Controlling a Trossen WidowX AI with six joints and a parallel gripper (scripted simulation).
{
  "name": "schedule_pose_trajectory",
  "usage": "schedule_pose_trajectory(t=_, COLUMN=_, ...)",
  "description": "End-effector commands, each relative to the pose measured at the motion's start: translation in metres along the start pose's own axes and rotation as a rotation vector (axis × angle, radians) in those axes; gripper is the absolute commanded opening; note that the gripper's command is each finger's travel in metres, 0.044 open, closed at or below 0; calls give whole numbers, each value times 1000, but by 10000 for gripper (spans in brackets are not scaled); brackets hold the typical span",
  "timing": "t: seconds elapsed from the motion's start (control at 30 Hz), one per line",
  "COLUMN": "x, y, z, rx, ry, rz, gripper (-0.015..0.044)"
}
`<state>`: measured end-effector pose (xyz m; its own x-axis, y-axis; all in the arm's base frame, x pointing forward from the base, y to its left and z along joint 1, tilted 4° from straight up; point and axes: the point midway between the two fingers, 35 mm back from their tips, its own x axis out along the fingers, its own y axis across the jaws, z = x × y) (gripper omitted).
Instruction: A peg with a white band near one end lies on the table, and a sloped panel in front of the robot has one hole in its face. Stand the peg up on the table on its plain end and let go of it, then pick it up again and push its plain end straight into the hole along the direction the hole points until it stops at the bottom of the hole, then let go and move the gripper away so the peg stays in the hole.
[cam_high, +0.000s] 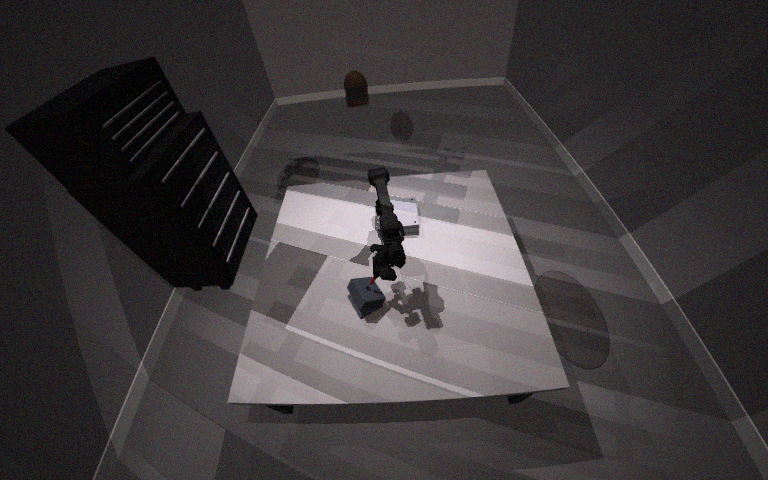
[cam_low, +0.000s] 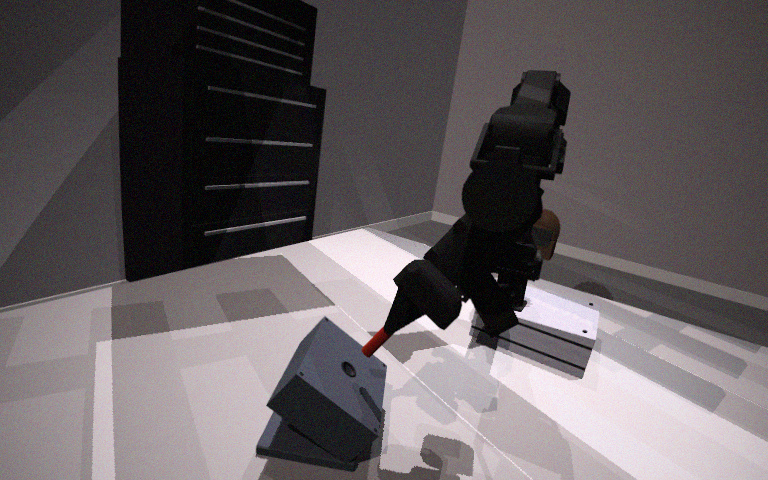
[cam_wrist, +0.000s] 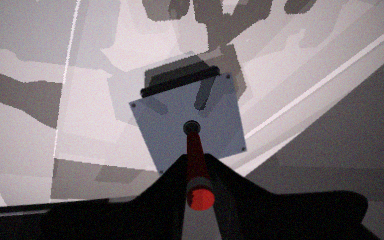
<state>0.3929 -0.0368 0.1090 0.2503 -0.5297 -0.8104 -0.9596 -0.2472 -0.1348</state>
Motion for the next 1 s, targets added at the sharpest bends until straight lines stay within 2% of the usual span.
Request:
schedule_pose_trajectory(t=0.0, x=3, y=0, z=0, rx=-3, ry=4, rz=2, gripper=0)
schedule_pose_trajectory(t=0.67, x=26, y=0, z=0, rx=0, ry=6, rz=1, gripper=0)
schedule_pose_trajectory(t=0.97, x=21, y=-1, z=-1, rx=5, ry=8, rz=-4, gripper=0)
